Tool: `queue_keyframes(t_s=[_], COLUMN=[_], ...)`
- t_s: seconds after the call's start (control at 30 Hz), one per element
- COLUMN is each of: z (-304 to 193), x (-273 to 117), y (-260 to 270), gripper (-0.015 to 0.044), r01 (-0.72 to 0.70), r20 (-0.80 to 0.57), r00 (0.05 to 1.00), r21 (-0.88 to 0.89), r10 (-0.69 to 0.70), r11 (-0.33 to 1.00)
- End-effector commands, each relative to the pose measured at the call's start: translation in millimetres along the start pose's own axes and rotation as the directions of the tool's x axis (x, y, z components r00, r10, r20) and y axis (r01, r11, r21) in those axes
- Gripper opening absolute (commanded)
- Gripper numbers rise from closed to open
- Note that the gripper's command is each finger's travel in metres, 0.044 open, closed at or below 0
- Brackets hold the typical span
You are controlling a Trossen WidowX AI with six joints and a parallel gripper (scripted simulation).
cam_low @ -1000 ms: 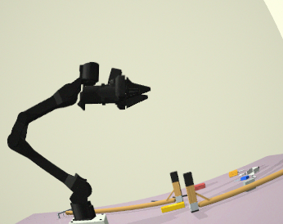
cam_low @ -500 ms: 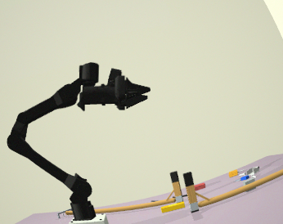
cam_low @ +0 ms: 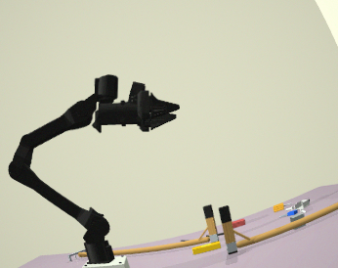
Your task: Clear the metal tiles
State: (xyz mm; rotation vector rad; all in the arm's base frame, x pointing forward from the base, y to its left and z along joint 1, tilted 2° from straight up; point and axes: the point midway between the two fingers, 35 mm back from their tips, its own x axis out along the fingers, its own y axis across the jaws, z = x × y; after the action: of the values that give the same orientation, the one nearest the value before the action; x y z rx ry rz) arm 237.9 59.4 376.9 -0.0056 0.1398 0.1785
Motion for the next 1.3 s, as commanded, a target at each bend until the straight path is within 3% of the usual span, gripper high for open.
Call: queue_keyframes(t_s=[0.0,1.27], z=[0,-11], x=[2,88], y=[0,11], gripper=[0.0440,0.0440], r01=[0.002,0.006], r20=[-0.004,-0.288], r00=[1.000,0.958], r21=[-0.001,0.036], r10=[-0.002,0.005], r11=[1.000,0.999])
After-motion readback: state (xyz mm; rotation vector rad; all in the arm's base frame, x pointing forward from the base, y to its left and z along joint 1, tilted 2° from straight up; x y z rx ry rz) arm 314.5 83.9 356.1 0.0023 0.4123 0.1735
